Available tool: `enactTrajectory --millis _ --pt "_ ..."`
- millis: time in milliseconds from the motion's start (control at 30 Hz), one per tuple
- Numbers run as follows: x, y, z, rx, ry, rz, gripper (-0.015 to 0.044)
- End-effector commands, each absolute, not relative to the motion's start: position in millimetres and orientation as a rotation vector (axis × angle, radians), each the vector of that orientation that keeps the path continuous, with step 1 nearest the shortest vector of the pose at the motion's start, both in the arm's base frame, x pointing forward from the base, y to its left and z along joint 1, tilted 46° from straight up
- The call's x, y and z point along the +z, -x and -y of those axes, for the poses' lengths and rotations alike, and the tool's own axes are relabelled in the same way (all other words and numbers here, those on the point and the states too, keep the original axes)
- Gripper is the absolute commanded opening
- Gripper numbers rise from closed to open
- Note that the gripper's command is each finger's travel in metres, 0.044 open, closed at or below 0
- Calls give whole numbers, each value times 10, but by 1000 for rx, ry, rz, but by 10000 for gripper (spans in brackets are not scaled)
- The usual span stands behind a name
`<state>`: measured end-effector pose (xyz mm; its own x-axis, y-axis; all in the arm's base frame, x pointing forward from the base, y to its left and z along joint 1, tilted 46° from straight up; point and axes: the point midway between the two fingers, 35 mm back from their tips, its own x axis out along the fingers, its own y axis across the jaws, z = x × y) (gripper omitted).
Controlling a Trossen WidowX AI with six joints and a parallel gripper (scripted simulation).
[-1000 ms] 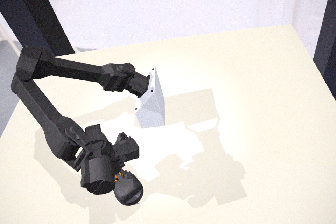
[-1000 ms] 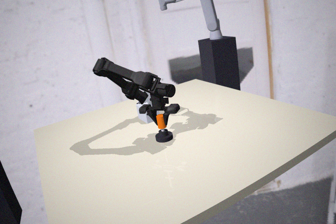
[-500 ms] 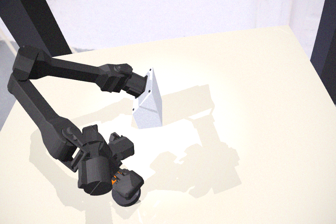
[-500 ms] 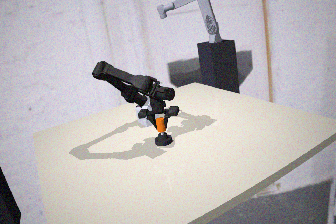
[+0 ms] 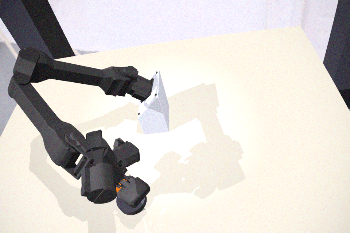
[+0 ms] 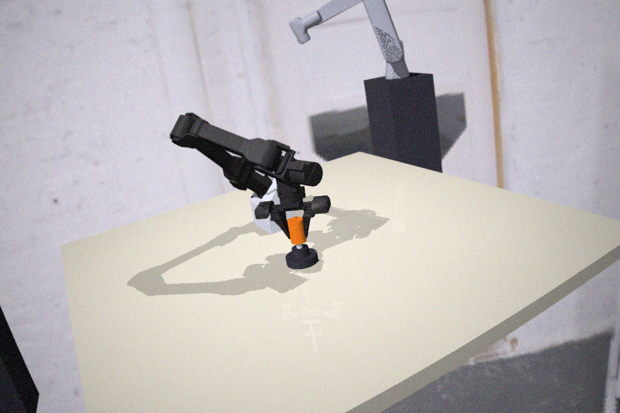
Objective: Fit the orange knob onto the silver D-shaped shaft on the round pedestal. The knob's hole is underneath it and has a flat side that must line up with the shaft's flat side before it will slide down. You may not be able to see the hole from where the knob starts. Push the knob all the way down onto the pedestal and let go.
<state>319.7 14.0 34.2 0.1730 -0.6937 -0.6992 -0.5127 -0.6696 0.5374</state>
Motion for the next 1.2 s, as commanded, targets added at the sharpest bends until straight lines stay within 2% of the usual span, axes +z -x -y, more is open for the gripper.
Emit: enactTrajectory --millis 0,333,1167 --pt "368 -3204 -163 -1502 -2264 1179 0" --pt "363 -3206 -164 -1546 -2126 971 0" --pt "374 -3200 -164 -1546 -2126 971 0"
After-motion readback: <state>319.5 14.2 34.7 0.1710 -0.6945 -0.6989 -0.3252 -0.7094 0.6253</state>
